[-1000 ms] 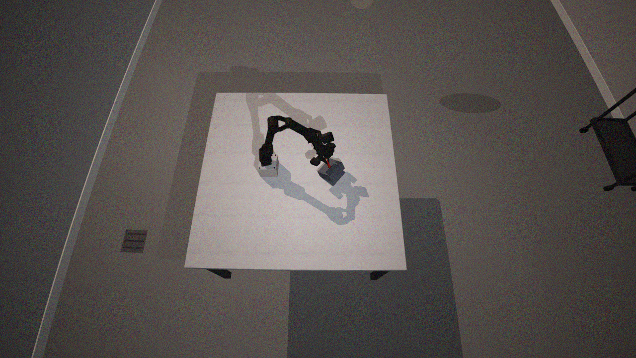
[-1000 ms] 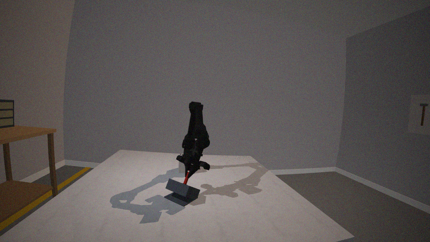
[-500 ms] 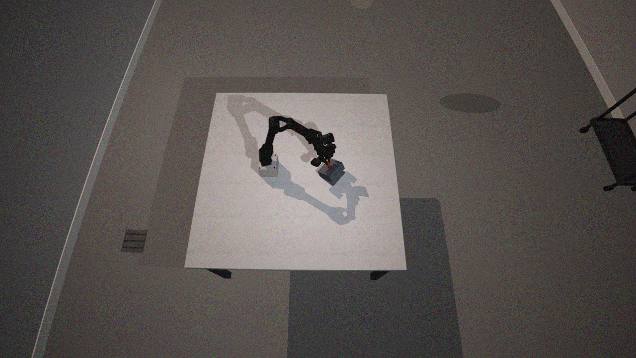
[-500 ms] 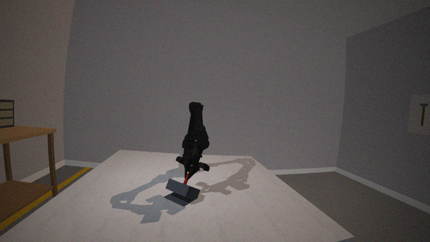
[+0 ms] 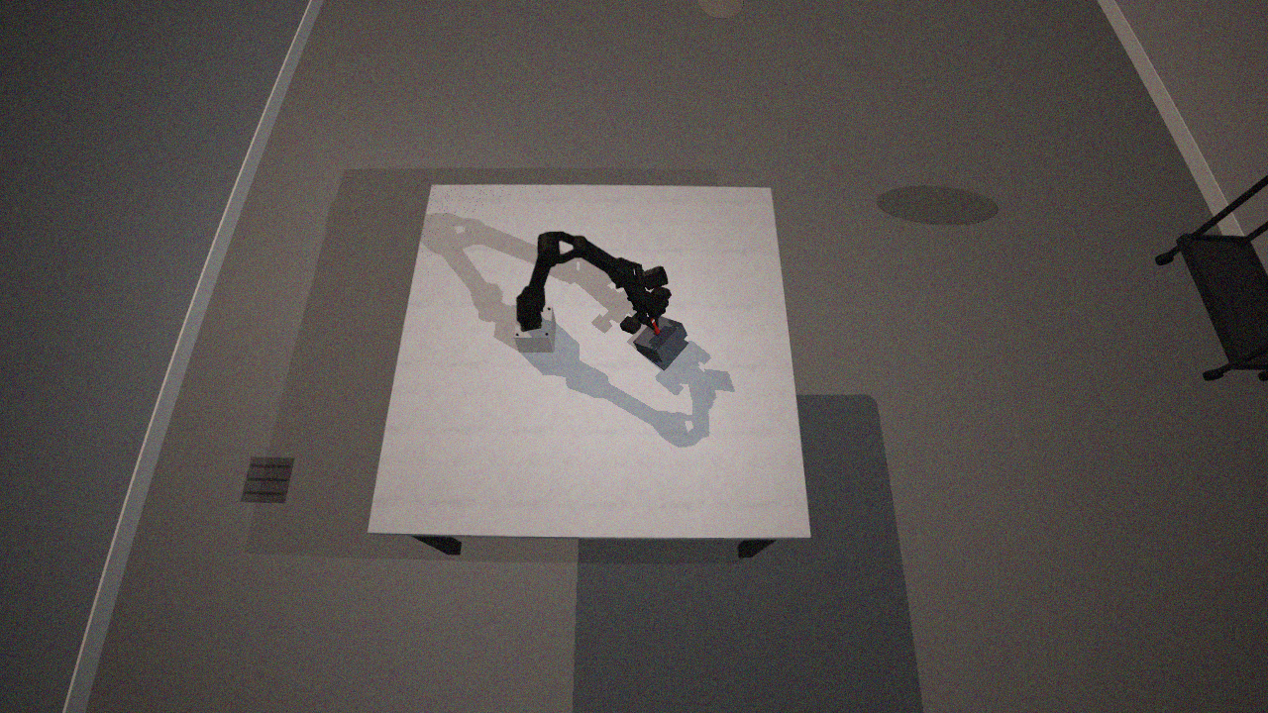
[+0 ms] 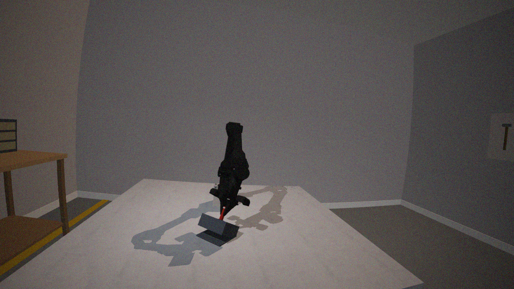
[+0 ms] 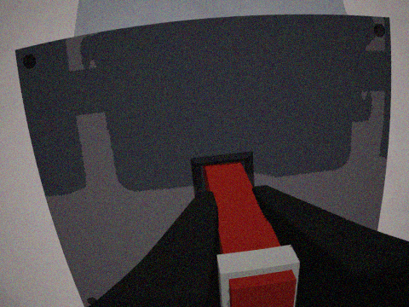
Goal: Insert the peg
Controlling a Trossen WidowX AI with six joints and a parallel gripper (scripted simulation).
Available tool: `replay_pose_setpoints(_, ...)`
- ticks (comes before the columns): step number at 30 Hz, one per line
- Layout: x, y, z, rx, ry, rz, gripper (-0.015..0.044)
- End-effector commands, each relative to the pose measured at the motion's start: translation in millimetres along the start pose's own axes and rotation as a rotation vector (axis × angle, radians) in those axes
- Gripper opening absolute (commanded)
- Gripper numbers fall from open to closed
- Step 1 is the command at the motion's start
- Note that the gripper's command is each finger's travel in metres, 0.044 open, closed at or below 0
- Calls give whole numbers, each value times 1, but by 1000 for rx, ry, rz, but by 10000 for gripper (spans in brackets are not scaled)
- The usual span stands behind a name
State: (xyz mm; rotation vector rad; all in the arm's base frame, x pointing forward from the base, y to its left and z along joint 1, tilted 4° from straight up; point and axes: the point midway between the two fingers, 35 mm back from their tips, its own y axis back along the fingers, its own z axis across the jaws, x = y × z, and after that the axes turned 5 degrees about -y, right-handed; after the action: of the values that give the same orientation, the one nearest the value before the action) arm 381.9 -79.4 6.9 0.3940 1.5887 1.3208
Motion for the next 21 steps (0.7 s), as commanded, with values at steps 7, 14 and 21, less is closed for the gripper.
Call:
replay_pose_setpoints(7,2,-5,0,-1,6,3,0)
replay_pose_setpoints(14,1,-5,0,0,0,-1,0)
replay_pose_setpoints(21,1,-5,0,0,0,-1,0)
